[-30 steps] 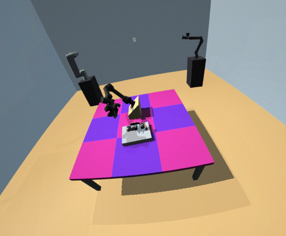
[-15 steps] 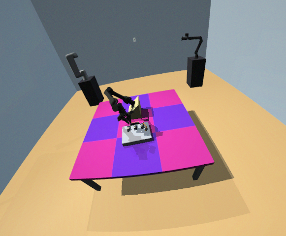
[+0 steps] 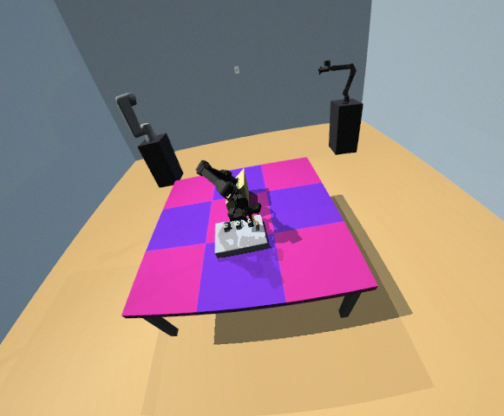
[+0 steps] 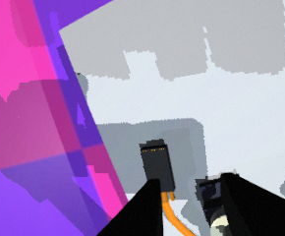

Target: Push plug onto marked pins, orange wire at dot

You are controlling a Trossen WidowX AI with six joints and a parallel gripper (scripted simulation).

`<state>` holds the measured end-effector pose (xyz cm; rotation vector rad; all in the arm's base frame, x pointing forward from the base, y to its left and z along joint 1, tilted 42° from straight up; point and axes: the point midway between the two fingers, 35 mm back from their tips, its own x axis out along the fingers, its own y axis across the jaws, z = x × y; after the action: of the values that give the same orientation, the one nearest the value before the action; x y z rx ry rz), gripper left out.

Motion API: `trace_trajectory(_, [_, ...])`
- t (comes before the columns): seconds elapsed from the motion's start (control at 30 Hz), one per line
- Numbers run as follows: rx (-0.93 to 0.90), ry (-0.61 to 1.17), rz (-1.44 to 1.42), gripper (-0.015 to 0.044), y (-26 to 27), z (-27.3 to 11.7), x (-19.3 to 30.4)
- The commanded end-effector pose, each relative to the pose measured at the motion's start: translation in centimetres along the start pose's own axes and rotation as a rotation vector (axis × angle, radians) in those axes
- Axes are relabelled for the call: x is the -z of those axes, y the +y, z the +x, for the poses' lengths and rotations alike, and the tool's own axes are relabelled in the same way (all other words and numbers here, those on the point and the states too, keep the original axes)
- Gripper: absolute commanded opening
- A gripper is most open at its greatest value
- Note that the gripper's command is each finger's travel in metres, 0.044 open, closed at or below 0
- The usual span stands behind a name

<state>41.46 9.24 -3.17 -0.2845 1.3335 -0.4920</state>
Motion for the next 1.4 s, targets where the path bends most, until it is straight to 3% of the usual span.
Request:
trace_trajectory(0.0, [0.082,0.042,-0.044,0.0115,1.4,1.6,1.3])
trace_trajectory(0.2, [0.2,0.096,-0.115,0.0115,2.9,4.0,3.4])
trace_trajectory(0.43, [0.201,0.096,-0.115,0.0115,2.4,6.3,3.6])
trace_trajectory(1.0, [0.202,0.096,-0.115,0.0115,2.1,7.9,3.8])
trace_trajectory(1.07, [0.202,0.096,-0.115,0.0062,2.1,7.9,3.8])
trace_trajectory(1.37, [0.201,0.096,-0.115,0.0,2.3,7.2,3.6])
